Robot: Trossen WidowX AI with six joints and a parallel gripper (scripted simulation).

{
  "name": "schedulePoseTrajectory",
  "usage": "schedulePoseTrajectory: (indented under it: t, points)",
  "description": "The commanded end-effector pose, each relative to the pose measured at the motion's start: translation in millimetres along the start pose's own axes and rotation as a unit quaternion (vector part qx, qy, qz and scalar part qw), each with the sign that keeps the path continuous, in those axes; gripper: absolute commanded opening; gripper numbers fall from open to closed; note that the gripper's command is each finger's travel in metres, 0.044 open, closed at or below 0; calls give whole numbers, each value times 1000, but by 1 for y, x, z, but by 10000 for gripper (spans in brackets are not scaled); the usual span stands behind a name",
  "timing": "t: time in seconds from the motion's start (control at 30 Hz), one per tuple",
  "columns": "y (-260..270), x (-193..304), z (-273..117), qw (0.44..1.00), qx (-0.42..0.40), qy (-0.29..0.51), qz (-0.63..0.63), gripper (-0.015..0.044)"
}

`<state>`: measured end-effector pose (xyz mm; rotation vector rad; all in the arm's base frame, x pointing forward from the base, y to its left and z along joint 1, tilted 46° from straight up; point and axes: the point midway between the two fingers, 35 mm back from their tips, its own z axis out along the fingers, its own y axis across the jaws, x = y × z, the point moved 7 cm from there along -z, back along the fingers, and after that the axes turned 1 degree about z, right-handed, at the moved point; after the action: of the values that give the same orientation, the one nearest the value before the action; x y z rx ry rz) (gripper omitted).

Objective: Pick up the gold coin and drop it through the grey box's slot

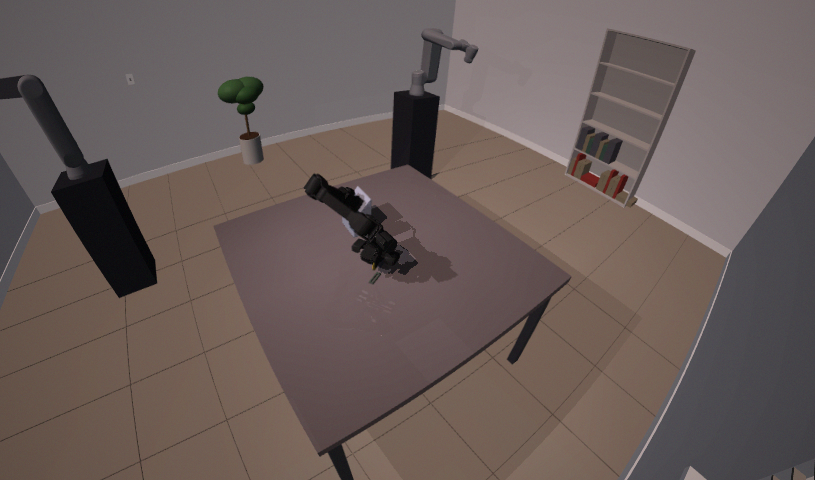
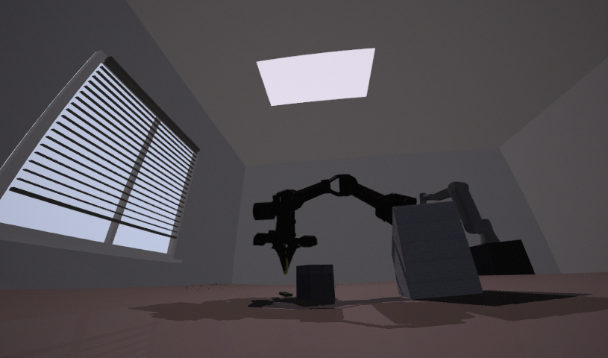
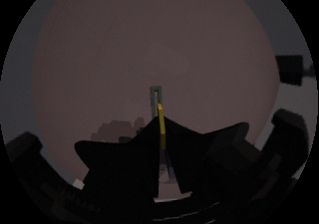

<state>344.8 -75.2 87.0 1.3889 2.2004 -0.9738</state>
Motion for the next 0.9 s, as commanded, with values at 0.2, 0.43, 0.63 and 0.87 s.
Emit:
schedulePoseTrajectory:
  t: [0.2, 0.43, 0.63, 0.87]
  points:
    - [-1, -1, -29, 1000, -4, -3, 4, 0]
    - [-2, 0, -41, 1000, -4, -4, 4, 0]
    - [2, 6, -41, 1000, -4, -4, -14, 0]
    - [-1, 20, -41, 1000, -5, -3, -14, 0]
